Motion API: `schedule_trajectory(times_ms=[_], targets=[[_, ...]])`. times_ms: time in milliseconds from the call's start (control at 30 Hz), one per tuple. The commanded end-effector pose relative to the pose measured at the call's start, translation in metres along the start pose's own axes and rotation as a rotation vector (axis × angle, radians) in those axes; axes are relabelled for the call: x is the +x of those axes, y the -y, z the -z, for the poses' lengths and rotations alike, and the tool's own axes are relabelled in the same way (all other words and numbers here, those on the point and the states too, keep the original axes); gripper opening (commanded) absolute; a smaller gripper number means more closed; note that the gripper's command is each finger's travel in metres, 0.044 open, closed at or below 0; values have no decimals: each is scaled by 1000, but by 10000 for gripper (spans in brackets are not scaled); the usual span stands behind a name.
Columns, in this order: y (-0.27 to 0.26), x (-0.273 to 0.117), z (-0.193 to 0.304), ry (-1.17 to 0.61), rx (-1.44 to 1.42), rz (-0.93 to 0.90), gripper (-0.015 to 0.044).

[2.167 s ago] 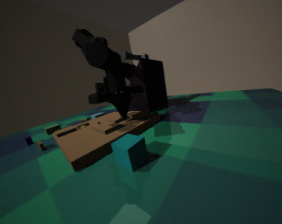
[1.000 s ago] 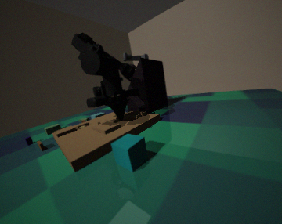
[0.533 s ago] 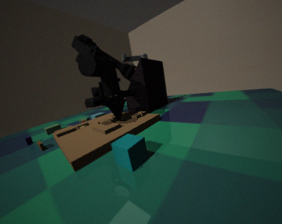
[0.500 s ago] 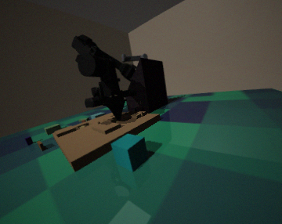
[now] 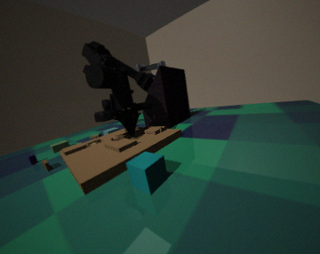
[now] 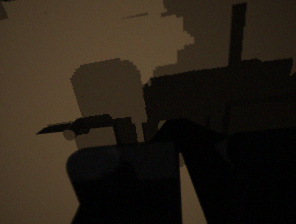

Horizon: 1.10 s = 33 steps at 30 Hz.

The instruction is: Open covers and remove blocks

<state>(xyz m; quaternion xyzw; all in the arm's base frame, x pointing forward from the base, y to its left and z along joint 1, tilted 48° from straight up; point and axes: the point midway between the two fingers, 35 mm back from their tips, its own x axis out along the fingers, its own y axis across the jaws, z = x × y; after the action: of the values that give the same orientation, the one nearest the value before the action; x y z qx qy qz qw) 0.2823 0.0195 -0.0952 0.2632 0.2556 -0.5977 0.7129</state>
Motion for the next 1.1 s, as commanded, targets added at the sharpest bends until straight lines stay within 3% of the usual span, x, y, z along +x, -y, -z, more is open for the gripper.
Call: schedule_trajectory(times_ms=[0, 1067], targets=[[-2, 0, -6, 6, 3, -7, 0], [1, -3, -33, 10, 3, -6, 0]])
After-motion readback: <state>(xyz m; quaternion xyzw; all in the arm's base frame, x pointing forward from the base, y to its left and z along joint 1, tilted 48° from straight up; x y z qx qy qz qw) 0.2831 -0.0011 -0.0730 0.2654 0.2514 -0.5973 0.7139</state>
